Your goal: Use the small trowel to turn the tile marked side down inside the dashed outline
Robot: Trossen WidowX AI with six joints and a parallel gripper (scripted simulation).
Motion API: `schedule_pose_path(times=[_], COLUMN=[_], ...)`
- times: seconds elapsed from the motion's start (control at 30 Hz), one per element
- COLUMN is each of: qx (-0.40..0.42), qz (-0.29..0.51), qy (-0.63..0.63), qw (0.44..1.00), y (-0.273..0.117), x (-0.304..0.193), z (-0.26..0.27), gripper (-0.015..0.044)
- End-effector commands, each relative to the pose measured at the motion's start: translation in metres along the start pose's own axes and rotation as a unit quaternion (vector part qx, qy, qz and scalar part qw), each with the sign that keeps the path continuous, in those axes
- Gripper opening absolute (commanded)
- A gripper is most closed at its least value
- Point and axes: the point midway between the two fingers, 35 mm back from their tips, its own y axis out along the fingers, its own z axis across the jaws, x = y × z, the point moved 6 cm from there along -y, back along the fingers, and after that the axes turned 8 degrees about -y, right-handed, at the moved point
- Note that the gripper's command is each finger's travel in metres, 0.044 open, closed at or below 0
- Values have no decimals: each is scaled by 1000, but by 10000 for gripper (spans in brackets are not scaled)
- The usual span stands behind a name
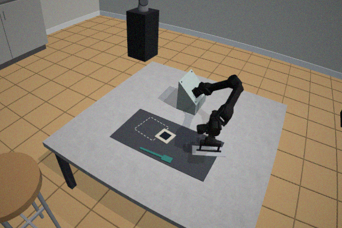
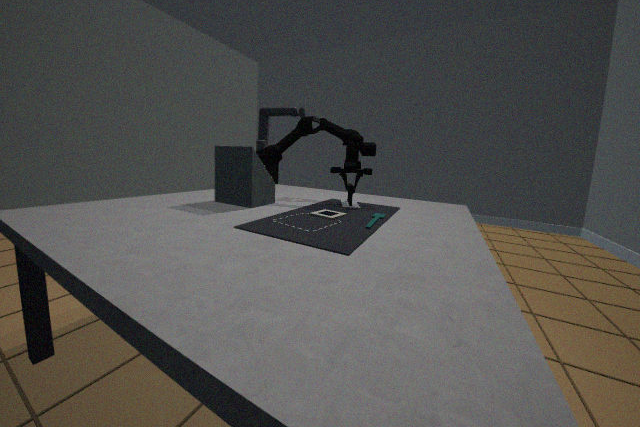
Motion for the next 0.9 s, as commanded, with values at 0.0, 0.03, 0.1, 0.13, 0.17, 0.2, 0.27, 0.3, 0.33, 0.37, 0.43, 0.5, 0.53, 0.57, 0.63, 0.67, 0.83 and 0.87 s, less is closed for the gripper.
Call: schedule_pose_path(times=[0.0, 0.03, 0.1, 0.13, 0.17, 0.2, 0.27, 0.3, 0.33, 0.37, 0.43, 0.5, 0.53, 0.57, 0.63, 0.67, 0.83, 0.87], qx=[-4, -4, -4, -4, -4, -4, -4, -4, -4, -4, -4, -4, -4, -4, -4, -4, -4, -4], qz=[0, 0, 0, 0, 0, 0, 0, 0, 0, 0, 0, 0, 0, 0, 0, 0, -1, 0], qy=[12, 12, 12, 12, 12, 12, 12, 12, 12, 12, 12, 12, 12, 12, 12, 12, 18, 21], qw=[1000, 1000, 1000, 1000, 1000, 1000, 1000, 1000, 1000, 1000, 1000, 1000, 1000, 1000, 1000, 1000, 1000, 1000], y=[2, 2, 2, 2, 2, 2, 2, 2, 2, 2, 2, 2, 2, 2, 2, 2, -21, -33], x=[1, 1, 1, 1, 1, 1, 1, 1, 1, 1, 1, 1, 1, 1, 1, 1, 0, 0], z=[-1, -1, -1, -1, -1, -1, -1, -1, -1, -1, -1, -1, -1, -1, -1, -1, -2, -3], gripper=[183, 209, 261, 270, 270, 270, 270, 270, 270, 270, 270, 270, 270, 270, 270, 270, 270, 270])
